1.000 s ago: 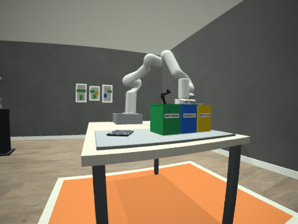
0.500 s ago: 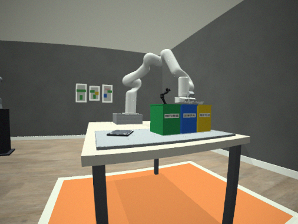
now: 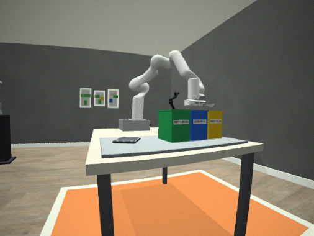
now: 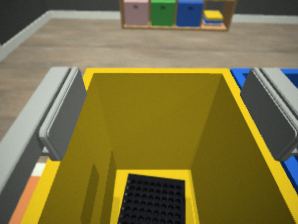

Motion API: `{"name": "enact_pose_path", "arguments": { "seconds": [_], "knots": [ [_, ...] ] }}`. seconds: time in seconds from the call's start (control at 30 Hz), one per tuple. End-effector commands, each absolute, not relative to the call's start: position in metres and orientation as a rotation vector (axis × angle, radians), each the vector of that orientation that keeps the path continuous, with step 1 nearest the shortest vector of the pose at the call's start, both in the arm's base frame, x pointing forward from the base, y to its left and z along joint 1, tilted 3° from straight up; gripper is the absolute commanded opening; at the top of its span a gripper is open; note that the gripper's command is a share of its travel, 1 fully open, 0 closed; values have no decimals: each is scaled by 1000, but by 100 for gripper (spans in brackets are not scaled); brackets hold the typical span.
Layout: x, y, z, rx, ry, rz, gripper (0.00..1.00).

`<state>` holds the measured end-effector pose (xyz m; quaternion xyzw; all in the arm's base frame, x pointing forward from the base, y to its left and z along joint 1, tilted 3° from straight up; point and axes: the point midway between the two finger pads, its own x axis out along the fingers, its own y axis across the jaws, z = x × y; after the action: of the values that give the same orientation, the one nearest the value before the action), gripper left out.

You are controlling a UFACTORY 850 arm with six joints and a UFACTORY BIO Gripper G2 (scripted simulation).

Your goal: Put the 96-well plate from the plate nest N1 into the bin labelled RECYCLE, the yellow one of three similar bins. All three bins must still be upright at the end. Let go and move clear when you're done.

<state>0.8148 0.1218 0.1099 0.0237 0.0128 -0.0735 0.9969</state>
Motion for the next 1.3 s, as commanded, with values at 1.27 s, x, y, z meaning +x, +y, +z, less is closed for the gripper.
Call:
{"name": "enact_pose_path", "arguments": {
  "seconds": [1.27],
  "knots": [
    [743,-12,143,47,25,-199,18]
  ]
}}
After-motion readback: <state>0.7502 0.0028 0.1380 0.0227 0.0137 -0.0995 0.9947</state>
